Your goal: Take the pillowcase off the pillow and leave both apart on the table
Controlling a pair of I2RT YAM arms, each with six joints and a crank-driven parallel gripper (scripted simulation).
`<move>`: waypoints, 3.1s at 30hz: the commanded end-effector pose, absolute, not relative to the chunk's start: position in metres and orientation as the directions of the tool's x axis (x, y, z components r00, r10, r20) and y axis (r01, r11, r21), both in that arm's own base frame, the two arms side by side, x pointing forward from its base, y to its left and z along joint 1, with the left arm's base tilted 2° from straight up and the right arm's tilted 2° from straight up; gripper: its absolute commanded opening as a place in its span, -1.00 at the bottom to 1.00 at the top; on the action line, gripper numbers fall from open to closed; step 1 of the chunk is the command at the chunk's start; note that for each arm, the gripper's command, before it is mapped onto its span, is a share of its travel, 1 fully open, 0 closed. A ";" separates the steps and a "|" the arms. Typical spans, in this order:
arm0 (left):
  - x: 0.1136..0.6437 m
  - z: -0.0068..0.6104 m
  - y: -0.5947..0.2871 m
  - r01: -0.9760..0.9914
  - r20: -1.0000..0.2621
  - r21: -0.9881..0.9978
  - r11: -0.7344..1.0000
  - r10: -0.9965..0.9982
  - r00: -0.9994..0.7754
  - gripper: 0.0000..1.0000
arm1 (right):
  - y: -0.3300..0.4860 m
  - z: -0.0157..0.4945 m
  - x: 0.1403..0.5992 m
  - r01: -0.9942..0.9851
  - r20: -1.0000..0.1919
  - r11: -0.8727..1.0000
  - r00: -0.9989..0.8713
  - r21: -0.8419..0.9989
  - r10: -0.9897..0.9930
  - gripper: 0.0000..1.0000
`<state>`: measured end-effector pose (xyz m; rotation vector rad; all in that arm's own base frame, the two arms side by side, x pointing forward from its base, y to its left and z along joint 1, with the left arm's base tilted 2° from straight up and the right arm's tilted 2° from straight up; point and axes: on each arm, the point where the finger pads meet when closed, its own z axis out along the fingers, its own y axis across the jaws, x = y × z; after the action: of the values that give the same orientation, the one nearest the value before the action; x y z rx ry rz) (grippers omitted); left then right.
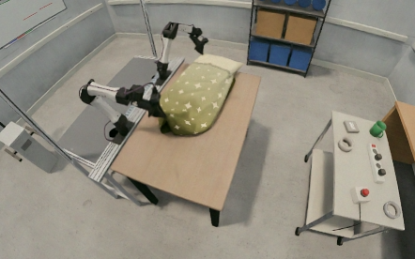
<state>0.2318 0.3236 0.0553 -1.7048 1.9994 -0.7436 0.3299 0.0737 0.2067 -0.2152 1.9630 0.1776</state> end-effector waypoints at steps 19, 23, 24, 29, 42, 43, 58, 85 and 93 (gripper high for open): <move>0.239 0.064 0.327 -0.750 -0.014 -0.646 0.143 -0.984 -0.176 -0.98 | 0.067 0.270 0.333 -0.215 -0.941 0.977 -0.333 0.011 -0.063 -0.98; 0.239 0.064 0.327 -0.750 -0.014 -0.646 0.143 -0.984 -0.176 -0.98 | 0.066 0.279 0.334 -0.215 -0.941 0.977 -0.333 0.010 -0.064 -0.98; 0.239 0.064 0.327 -0.750 -0.014 -0.646 0.143 -0.984 -0.176 -0.98 | 0.066 0.278 0.335 -0.215 -0.937 0.977 -0.344 0.011 -0.065 -0.98; 0.239 0.064 0.327 -0.750 -0.014 -0.646 0.143 -0.984 -0.176 -0.98 | 0.065 0.295 0.335 -0.212 -0.941 0.977 -0.333 0.009 -0.064 -0.98; 0.239 0.064 0.327 -0.750 -0.014 -0.646 0.143 -0.984 -0.176 -0.98 | 0.062 0.328 0.336 -0.202 -0.948 0.979 -0.312 0.003 -0.062 -0.98; 0.239 0.064 0.327 -0.750 -0.014 -0.646 0.143 -0.984 -0.176 -0.98 | 0.062 0.330 0.335 -0.202 -0.948 0.979 -0.313 0.003 -0.062 -0.98; 0.236 0.064 0.329 -0.751 -0.014 -0.646 0.137 -0.986 -0.168 -0.98 | 0.059 0.344 0.336 -0.193 -0.957 0.981 -0.283 -0.003 -0.059 -0.98; 0.236 0.064 0.329 -0.751 -0.014 -0.646 0.137 -0.986 -0.168 -0.98 | 0.061 0.422 0.353 -0.185 -0.995 0.983 -0.099 0.020 0.001 -0.98; 0.236 0.064 0.329 -0.751 -0.014 -0.646 0.137 -0.986 -0.168 -0.98 | 0.062 0.458 0.355 -0.189 -1.000 0.982 -0.014 0.030 0.028 -0.98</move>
<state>0.2344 0.3227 0.0555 -1.6954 2.0055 -0.7425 0.3461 0.0723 0.4038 -0.1778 1.7307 0.2011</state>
